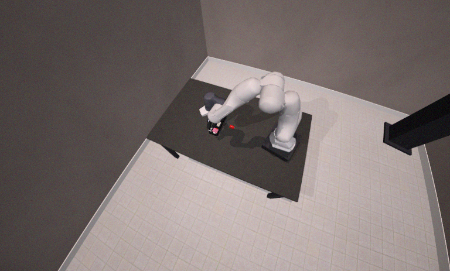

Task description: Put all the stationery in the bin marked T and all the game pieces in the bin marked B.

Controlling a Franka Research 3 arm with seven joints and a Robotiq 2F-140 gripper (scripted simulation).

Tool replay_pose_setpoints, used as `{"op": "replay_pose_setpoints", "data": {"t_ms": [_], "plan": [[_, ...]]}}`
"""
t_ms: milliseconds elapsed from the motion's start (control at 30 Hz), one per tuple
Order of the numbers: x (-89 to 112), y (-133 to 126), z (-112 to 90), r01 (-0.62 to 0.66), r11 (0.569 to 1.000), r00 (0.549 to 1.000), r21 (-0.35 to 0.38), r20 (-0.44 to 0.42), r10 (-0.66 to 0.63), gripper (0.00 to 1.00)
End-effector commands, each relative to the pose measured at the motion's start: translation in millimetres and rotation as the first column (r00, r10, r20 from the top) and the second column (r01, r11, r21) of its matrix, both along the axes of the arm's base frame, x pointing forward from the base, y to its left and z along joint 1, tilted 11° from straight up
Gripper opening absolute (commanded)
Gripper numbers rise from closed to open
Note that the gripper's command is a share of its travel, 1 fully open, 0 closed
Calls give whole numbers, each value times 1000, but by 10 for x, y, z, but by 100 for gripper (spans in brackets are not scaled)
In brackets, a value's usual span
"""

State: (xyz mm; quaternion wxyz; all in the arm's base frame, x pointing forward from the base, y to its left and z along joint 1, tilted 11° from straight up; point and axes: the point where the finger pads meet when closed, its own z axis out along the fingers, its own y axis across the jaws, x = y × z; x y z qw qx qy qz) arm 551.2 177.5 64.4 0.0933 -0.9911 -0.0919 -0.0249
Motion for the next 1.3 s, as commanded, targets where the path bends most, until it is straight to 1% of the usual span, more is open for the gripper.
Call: {"op": "replay_pose_setpoints", "data": {"t_ms": [0, 67, 133, 567, 1267], "plan": [[-80, -26, 105, -11, 1000, 1000, 0, -22, 11, 100], [-80, -41, 183, -11, 1000, 1000, 0, -22, 11, 100], [-80, -41, 183, -11, 1000, 1000, 0, -22, 11, 100], [-85, -137, 679, -11, 1000, 1000, 0, -22, 11, 100], [-85, -137, 679, -11, 1000, 1000, 0, -22, 11, 100]]}}
